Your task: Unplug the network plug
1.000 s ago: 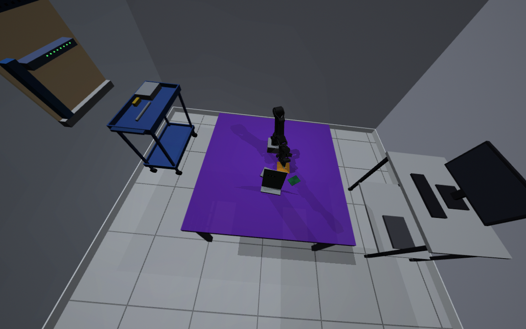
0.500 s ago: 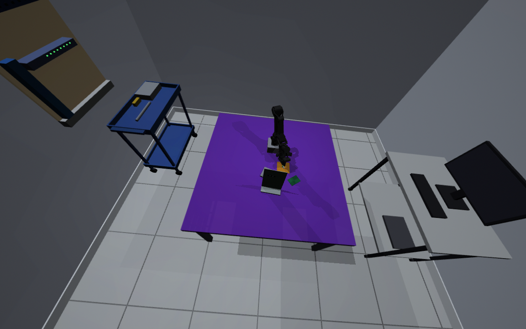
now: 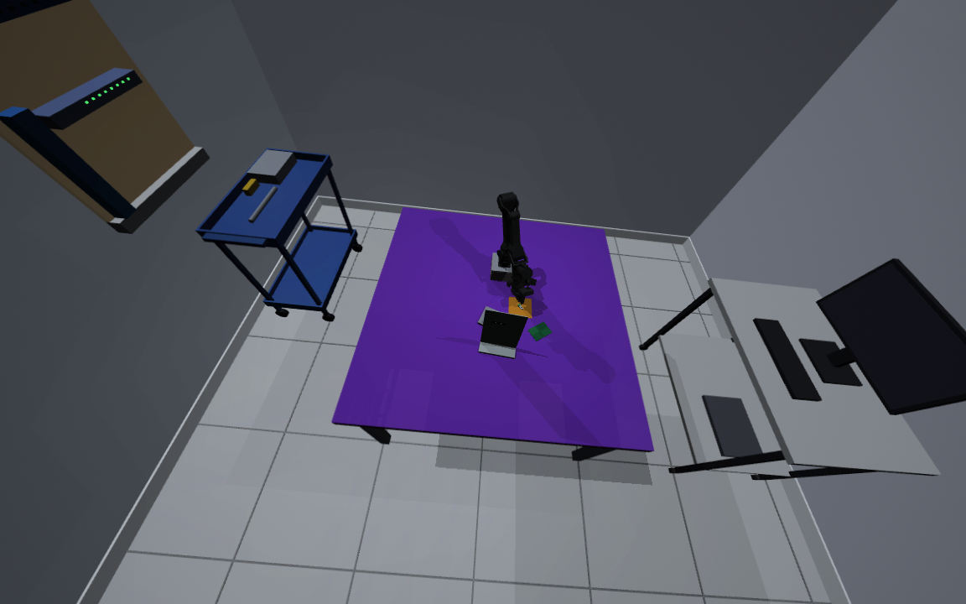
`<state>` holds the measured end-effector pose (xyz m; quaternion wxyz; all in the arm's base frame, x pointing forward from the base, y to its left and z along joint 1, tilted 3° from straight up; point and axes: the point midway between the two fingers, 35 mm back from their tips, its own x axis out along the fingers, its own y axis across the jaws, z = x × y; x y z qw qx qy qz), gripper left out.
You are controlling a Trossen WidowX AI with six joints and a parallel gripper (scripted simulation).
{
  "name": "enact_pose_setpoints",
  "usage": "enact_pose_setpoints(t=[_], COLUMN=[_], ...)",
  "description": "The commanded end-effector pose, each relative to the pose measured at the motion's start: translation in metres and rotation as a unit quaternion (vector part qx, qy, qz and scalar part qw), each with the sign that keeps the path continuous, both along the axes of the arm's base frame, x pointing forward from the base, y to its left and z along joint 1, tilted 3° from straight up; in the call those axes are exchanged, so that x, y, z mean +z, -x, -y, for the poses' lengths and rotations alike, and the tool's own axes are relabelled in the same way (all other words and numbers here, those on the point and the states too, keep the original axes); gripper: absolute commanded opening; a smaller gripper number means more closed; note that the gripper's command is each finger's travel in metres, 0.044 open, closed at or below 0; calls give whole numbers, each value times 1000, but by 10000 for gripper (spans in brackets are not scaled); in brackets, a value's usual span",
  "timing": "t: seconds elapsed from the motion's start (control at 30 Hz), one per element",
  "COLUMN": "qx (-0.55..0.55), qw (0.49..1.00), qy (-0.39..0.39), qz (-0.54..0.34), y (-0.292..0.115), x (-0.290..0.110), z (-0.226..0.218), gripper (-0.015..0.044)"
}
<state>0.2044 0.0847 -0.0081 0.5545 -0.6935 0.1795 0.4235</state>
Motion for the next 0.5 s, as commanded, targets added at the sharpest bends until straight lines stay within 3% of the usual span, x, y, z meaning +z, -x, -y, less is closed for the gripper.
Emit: enact_pose_setpoints(t=[0.0,0.47], qx=[-3,-3], qw=[1000,1000], qy=[-2,-2], qz=[4,3], y=[0,3], x=[3,8], z=[0,1], gripper=[156,156])
